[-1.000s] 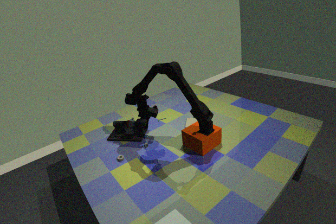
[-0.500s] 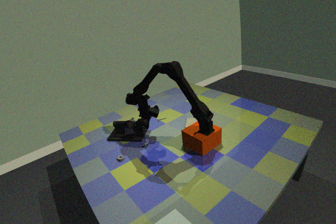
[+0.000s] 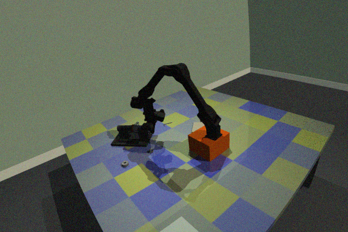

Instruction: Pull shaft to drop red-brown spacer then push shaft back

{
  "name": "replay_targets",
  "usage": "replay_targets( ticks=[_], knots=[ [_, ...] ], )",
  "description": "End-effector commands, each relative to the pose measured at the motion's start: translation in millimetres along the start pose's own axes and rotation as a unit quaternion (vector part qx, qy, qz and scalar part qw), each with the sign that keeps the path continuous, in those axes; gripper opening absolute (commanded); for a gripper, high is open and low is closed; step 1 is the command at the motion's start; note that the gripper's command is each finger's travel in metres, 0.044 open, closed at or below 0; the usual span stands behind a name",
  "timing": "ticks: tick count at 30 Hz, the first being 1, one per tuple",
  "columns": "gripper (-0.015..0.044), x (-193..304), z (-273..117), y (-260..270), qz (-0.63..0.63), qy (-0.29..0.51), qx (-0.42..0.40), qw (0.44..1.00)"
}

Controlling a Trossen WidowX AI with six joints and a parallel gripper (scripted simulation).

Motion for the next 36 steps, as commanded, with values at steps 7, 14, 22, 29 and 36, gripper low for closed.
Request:
replay_targets(
  ticks=[7, 14, 22, 29, 36],
  knots=[
    [0.0000, -1.6, 0.0, 0.2, -0.002, 0.000, -0.001, 1.000],
    [0.0000, -2.4, 0.0, 0.3, -0.002, 0.000, -0.001, 1.000],
    [0.0000, -3.4, 0.1, 0.4, -0.002, 0.000, -0.001, 1.000],
    [0.0000, -4.2, 0.1, 0.4, -0.002, -0.001, -0.001, 1.000],
    [0.0000, -5.1, 0.1, 0.5, -0.002, -0.001, -0.001, 1.000]
  ],
)
Point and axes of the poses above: the point midway between the two fingers, 35 mm back from their tips, its own z axis out along the fingers, its own y axis across the jaws, x = y × z, the point moved 10 cm from there along -z, back along the fingers, and after that the axes turned 5 degrees about z, right-handed, at the moved point
